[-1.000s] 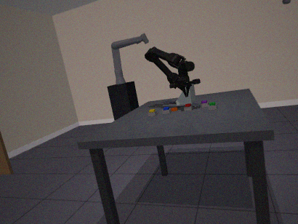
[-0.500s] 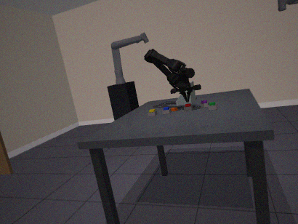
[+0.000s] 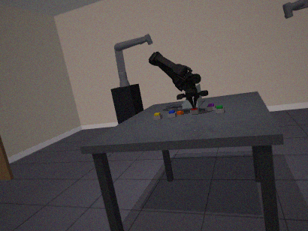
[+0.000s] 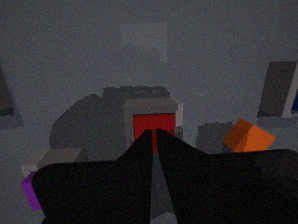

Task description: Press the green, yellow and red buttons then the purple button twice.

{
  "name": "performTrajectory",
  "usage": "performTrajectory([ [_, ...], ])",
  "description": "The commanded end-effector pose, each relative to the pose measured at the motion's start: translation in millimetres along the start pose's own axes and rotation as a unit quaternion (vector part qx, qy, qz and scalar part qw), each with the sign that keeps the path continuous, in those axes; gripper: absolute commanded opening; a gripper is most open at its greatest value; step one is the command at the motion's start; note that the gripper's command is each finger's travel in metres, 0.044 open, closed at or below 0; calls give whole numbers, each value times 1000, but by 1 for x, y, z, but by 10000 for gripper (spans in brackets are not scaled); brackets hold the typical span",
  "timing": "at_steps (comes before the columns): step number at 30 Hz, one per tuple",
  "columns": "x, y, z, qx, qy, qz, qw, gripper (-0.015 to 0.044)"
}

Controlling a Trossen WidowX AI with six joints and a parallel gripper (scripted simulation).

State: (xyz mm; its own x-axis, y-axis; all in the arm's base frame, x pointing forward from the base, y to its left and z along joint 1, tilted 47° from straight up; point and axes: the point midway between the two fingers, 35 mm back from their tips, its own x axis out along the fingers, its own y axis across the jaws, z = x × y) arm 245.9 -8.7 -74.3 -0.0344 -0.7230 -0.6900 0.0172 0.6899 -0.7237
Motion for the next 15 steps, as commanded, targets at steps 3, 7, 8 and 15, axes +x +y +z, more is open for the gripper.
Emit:
performTrajectory([
  [3,2,-1,-1,-3,1,-3,1000,20],
  [7,2,-1,-1,-3,1,-3,1000,20],
  [8,2,-1,-1,-3,1,-3,1000,20],
  [15,-10,0,0,-2,0,0,1000,20],
])
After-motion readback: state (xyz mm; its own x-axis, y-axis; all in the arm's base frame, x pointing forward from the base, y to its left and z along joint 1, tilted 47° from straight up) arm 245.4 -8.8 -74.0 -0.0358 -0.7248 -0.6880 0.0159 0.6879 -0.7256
